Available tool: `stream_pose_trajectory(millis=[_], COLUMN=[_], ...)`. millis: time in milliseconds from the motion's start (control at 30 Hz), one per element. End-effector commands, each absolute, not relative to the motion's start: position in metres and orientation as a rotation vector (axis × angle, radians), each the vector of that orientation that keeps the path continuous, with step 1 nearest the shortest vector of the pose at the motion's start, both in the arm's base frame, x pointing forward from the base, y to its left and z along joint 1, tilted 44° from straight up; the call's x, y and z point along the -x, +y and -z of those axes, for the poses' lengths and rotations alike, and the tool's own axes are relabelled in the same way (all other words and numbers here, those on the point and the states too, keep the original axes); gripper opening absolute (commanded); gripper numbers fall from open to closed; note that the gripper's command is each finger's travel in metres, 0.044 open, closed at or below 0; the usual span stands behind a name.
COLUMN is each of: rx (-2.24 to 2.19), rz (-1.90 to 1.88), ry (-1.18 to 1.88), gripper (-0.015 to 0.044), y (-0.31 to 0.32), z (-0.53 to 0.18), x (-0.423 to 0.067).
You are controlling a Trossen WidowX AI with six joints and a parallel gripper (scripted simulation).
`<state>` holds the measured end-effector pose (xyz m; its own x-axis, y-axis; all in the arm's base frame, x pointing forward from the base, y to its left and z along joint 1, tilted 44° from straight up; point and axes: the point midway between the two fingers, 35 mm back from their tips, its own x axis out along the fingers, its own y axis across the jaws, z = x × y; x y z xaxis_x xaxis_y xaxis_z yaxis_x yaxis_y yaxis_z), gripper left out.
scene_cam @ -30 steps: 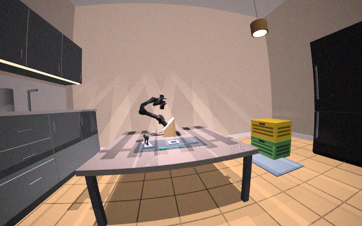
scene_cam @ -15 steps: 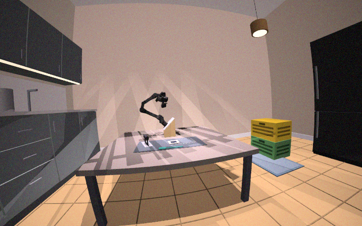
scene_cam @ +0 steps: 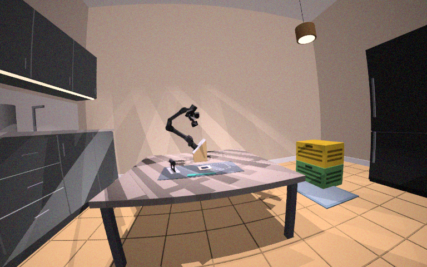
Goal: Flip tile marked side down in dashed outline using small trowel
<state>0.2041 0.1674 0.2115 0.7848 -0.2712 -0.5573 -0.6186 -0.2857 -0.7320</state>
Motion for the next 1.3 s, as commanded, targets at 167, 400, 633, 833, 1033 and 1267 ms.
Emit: stream_pose_trajectory(millis=[167,400,633,833,1033,1267], rx=[1.694,1.564,1.399,1.241,1.08,0.901], rz=[-0.247,-0.133,0.004,0.097,0.21,0.353], ry=[0.886,1.04,1.2,1.324,1.435,1.547], gripper=[0.027,0.027,0.027,0.027,0.027,0.027], y=[0.13,0.093,0.04,-0.01,-0.067,-0.135], z=[-0.205,-0.201,-0.199,-0.196,-0.192,-0.185], x=[-0.243,-0.273,-0.302,-0.319,-0.328,-0.326])
